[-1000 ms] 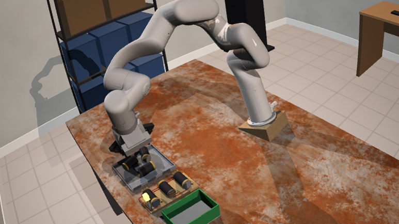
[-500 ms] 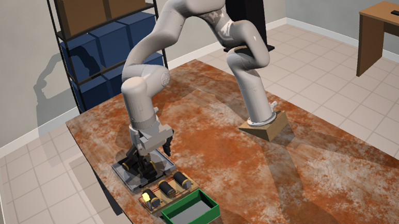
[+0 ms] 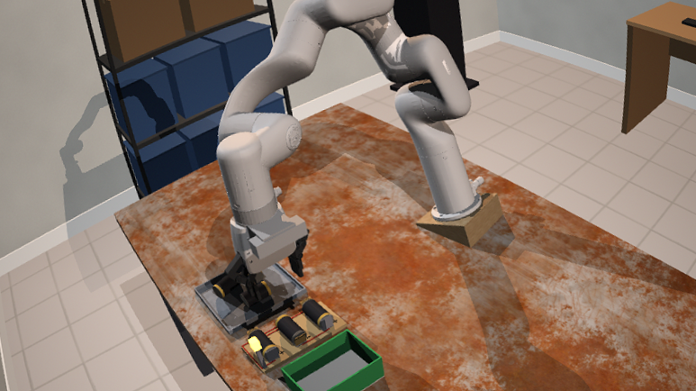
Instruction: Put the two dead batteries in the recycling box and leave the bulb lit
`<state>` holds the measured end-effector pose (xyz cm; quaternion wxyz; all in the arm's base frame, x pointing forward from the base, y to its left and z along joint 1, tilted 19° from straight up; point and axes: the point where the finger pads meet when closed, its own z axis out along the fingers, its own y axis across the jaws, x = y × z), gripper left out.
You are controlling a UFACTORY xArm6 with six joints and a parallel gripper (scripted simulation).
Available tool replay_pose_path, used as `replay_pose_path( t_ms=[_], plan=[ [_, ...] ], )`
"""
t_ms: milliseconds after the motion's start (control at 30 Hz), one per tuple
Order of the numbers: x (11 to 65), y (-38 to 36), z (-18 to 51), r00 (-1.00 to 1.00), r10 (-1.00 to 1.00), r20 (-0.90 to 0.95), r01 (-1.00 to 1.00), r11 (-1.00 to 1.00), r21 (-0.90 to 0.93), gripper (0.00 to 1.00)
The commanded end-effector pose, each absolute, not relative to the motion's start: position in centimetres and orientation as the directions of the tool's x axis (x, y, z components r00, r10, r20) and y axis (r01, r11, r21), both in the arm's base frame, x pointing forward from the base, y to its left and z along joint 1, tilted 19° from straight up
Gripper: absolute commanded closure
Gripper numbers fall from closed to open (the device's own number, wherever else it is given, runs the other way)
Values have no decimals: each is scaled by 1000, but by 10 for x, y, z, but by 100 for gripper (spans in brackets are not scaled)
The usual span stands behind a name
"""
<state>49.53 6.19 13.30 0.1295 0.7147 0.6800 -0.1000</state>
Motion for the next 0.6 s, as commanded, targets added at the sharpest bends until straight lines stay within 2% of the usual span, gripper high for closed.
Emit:
replay_pose_path(
  t_ms=[0, 33, 67, 567],
  plan=[
    [496, 63, 135, 55, 947, -317, 998, -40, 54, 0],
    [496, 63, 135, 55, 947, -317, 998, -40, 54, 0],
    [496, 63, 135, 55, 947, -317, 998, -40, 54, 49],
    [486, -67, 178, 55, 947, -317, 998, -40, 54, 49]
  ],
)
